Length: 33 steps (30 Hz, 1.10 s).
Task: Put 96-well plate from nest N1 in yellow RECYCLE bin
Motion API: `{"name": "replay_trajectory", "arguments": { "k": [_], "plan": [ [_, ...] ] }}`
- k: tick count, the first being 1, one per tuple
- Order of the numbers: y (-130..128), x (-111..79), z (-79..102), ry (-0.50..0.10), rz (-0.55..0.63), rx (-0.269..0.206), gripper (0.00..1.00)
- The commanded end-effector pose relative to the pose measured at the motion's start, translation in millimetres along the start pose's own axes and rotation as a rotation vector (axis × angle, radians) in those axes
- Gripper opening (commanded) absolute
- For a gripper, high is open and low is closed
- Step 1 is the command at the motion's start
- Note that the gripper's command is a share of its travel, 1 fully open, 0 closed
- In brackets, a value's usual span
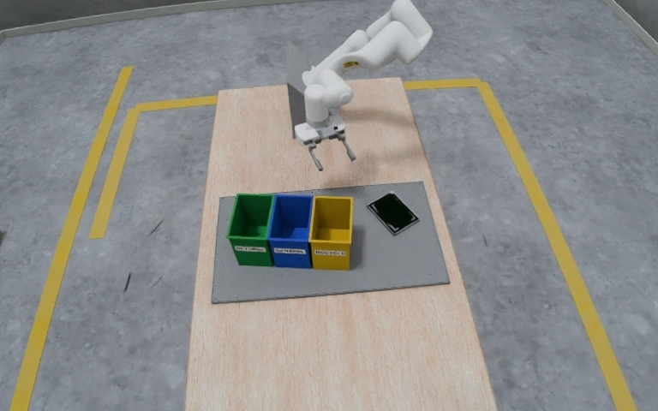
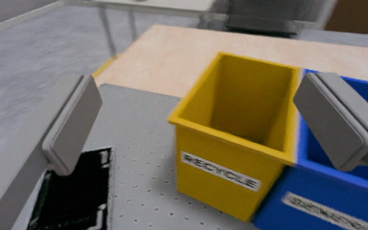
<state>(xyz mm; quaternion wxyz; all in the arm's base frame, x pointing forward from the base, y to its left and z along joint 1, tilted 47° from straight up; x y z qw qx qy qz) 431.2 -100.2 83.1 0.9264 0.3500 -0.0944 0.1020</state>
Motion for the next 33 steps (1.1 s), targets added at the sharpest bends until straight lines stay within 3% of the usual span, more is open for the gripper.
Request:
{"name": "replay_trajectory", "arguments": {
  "k": [1,3,33],
  "plan": [
    [5,15.4,-4.6,-0.026,0.182,-0.003,0.37],
    [5,15.4,-4.6,-0.026,0.182,-0.003,0.37],
    [129,76.8,-26.7,-0.027,0.184,-0.002,0.37]
  ]
}}
Point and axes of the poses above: the point midway between the two finger pads, its own x axis out along the fingers, its own y axis across the jaws, z = x × y, the point moved 10 cm from there along -x, back along the fingers, and after that the axes turned 5 degrees about -x, right-handed, at the moved point
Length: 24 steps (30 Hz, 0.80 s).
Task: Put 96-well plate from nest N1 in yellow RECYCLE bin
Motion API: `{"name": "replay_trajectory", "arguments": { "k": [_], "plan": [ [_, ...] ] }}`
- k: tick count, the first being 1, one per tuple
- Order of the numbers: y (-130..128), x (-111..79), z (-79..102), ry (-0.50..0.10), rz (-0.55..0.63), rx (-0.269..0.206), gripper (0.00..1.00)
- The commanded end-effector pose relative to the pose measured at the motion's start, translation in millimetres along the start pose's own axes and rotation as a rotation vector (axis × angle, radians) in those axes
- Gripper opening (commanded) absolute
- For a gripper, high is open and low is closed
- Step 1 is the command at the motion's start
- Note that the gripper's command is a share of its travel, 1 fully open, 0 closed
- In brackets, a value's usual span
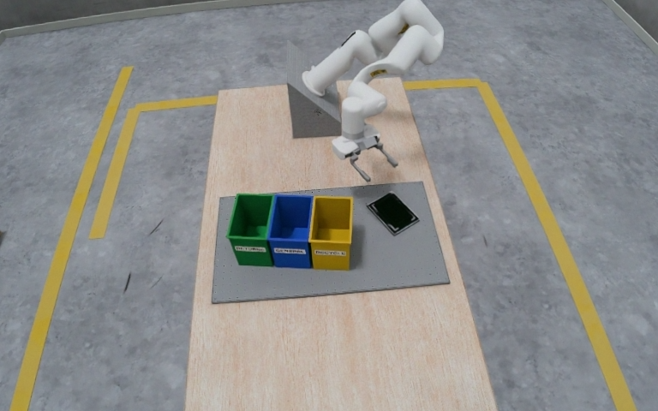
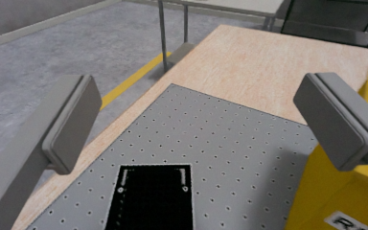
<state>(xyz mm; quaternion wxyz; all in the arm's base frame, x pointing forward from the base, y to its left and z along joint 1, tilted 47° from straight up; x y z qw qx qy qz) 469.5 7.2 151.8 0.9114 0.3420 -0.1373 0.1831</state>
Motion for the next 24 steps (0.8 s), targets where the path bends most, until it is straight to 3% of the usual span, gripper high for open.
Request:
{"name": "replay_trajectory", "arguments": {
  "k": [1,12,24],
  "plan": [
    [18,15.6,-2.8,-0.002,-0.001,-0.004,0.37],
    [54,41.9,-10.4,-0.003,-0.001,-0.004,0.37],
    [54,41.9,-10.4,-0.003,-0.001,-0.004,0.37]
  ]
}}
Point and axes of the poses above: the point midway between the two finger pads, its own x axis out along the fingers, its own y axis across the jaws, z = x × y, the point moved 10 cm from there along -x, back along the fingers, and after that the axes turned 5 degrees about -x, right-handed, at the moved point
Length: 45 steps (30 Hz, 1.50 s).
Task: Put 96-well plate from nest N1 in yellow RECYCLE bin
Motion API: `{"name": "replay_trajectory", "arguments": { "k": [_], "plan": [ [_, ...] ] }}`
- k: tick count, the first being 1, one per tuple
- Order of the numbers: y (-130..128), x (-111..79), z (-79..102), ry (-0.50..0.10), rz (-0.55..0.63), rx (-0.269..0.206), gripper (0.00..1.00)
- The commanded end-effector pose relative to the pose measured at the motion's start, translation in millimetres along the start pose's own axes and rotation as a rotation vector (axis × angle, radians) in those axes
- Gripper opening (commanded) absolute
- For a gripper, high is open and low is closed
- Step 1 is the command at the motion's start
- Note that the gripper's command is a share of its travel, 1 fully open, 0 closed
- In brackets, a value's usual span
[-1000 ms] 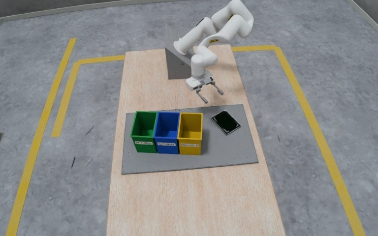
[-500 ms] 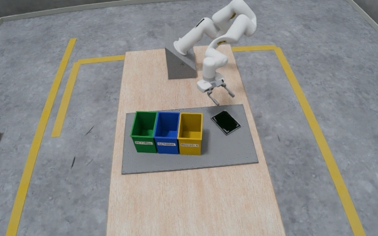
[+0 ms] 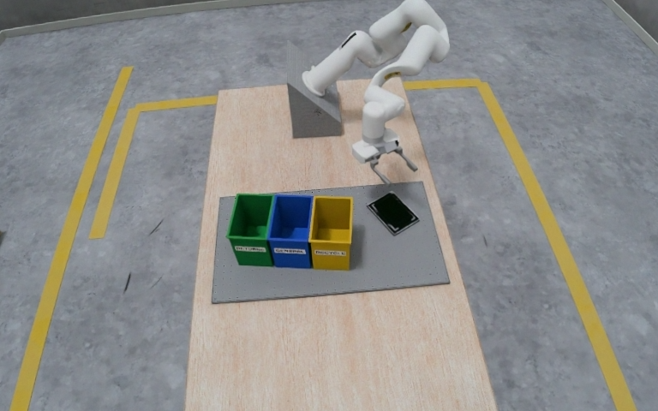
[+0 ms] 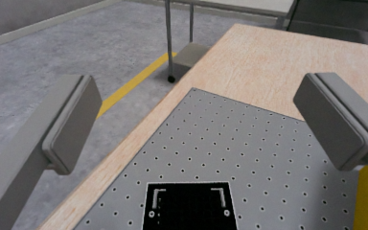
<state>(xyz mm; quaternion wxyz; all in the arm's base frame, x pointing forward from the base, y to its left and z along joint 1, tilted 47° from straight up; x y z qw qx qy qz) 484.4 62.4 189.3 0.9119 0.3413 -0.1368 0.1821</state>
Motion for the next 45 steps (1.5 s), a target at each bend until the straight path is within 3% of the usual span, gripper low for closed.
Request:
{"name": "replay_trajectory", "arguments": {
  "k": [1,14,45],
  "plan": [
    [0,1.3,1.4,-0.003,0.001,-0.002,0.37],
    [1,1.3,-10.2,-0.003,0.001,-0.002,0.37],
    [5,1.3,-58.4,-0.003,0.001,-0.002,0.37]
  ]
}}
Point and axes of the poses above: the point midway between the two finger pads, its own x axis out along the fingers, its own y axis across the jaws, z = x × y, the point moved 10 cm from there along -x, back along the fingers, and after that the axes turned 5 degrees about -x, right-handed, at the moved point
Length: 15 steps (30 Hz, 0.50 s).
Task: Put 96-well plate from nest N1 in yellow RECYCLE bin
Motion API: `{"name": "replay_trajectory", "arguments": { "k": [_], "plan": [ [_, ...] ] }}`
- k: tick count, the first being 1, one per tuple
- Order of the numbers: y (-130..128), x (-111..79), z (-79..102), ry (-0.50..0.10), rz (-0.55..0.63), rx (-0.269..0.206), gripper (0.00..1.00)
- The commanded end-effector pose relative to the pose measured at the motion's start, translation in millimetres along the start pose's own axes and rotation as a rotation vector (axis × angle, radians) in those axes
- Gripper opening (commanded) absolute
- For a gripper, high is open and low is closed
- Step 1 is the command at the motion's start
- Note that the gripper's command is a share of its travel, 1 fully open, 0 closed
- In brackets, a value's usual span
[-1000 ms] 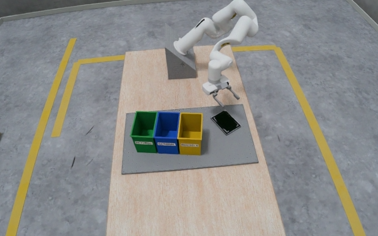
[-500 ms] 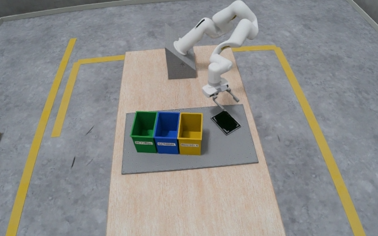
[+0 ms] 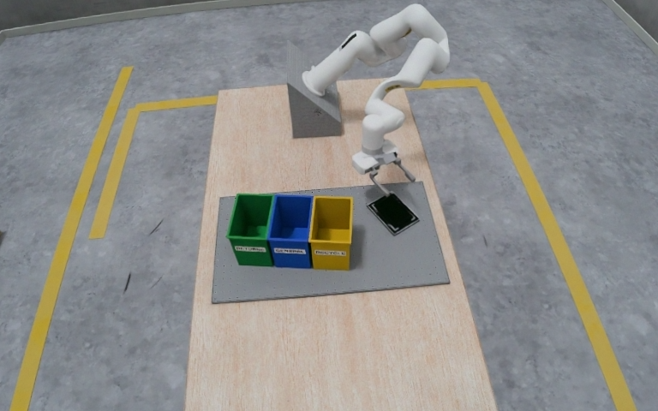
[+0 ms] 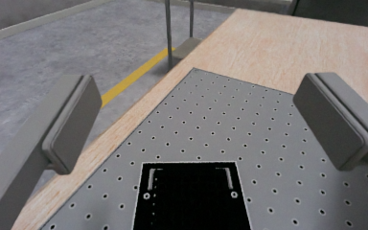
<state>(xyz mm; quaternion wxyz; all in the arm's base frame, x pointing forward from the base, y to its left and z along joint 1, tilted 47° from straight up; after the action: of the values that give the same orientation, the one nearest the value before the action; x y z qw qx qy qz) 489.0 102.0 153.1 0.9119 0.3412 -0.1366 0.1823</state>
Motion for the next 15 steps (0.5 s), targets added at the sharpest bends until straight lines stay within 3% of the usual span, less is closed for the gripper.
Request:
{"name": "replay_trajectory", "arguments": {
  "k": [1,15],
  "plan": [
    [0,1.2,-6.4,-0.004,0.001,-0.002,0.37],
    [2,1.2,-26.4,-0.004,0.001,-0.002,0.37]
  ]
}}
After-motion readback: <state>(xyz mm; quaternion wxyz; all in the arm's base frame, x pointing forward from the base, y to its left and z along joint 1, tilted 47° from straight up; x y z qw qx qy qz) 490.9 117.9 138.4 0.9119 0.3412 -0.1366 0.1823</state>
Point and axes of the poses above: the point midway between the two finger pads, its own x axis out along the fingers, its own y axis across the jaws, z = x × y, the point moved 10 cm from there along -x, back along the fingers, and after that the axes turned 5 degrees about -x, right-handed, at the moved point
